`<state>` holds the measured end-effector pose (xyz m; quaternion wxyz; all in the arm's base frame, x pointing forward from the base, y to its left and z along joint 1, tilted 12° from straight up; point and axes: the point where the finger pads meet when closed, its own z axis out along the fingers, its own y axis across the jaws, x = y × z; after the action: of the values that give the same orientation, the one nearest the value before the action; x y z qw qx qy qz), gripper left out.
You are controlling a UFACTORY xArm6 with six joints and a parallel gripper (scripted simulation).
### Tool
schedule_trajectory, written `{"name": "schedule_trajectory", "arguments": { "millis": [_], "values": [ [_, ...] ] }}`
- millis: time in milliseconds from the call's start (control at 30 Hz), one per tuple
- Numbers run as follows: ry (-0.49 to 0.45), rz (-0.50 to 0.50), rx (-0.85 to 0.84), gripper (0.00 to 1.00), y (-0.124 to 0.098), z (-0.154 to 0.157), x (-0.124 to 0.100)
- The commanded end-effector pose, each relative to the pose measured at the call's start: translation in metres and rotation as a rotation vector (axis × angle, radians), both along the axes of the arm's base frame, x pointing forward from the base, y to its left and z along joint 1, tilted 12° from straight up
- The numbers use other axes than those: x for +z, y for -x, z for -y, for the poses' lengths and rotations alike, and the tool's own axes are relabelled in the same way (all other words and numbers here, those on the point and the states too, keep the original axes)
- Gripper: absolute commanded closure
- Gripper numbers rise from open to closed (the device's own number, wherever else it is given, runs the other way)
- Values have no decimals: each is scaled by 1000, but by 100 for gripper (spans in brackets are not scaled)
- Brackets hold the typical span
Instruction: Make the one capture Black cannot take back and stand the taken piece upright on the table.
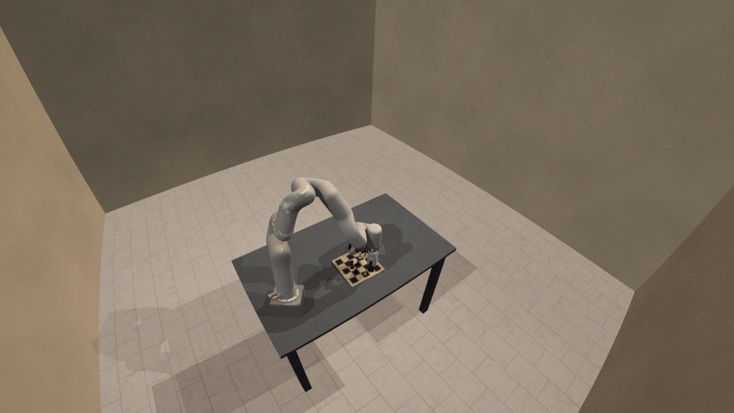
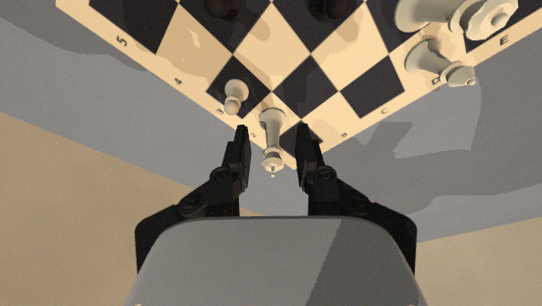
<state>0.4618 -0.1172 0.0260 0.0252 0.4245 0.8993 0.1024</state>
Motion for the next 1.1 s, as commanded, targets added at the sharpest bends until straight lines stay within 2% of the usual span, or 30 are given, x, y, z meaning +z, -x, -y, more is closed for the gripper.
{"name": "schedule_trajectory", "arguments": {
  "millis": [0,533,567,1067],
  "values": [
    [1,4,0,58,-1,1,1],
    [1,4,0,58,-1,1,1],
    [1,4,0,100,-1,1,1],
    [1,4,0,100,-1,1,1]
  ]
}}
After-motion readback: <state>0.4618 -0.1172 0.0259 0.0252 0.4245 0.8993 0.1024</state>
